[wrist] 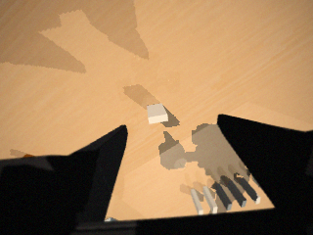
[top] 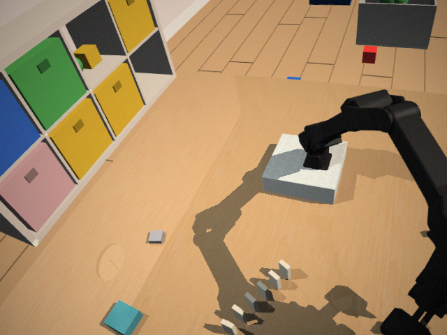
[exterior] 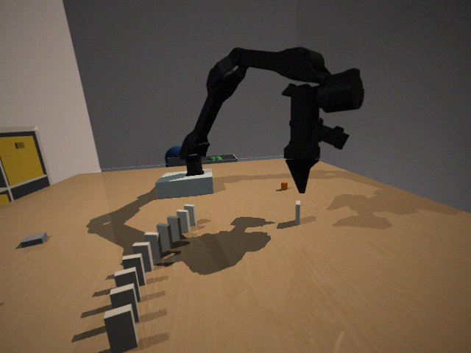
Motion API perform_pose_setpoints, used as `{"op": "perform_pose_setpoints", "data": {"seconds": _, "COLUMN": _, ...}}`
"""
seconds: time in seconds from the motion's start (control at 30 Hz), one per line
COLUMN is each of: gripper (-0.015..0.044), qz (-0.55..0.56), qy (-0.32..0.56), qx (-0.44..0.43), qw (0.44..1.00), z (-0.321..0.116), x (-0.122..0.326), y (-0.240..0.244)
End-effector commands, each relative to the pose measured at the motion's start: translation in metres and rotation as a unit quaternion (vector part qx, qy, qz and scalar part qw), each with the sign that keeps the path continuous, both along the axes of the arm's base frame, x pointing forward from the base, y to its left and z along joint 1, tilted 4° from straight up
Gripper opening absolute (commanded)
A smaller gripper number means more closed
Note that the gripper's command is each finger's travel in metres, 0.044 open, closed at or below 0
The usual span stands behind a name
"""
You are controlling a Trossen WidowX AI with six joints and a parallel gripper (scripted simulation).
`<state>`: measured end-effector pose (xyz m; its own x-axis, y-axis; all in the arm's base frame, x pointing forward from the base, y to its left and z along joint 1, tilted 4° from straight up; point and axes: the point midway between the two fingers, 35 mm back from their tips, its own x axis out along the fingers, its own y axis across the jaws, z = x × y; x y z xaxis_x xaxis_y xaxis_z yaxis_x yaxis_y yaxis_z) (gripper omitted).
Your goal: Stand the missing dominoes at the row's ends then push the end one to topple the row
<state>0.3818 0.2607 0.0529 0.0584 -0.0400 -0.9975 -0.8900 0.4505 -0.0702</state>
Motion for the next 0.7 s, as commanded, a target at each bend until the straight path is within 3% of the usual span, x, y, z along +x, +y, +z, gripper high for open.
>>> {"op": "perform_pose_setpoints", "data": {"seconds": 0.0, "gripper": 0.0440, "qz": 0.012, "qy": 0.047, "qx": 0.017, "qw": 0.999, "z": 0.016, "x": -0.010, "y": -0.006}}
{"op": "perform_pose_setpoints", "data": {"seconds": 0.2, "gripper": 0.0440, "qz": 0.012, "qy": 0.047, "qx": 0.017, "qw": 0.999, "z": 0.015, "x": -0.010, "y": -0.006}}
{"op": "perform_pose_setpoints", "data": {"seconds": 0.5, "gripper": 0.0440, "qz": 0.012, "qy": 0.047, "qx": 0.017, "qw": 0.999, "z": -0.044, "x": -0.012, "y": -0.006}}
{"op": "perform_pose_setpoints", "data": {"seconds": 0.67, "gripper": 0.0440, "qz": 0.012, "qy": 0.047, "qx": 0.017, "qw": 0.999, "z": -0.050, "x": -0.012, "y": -0.007}}
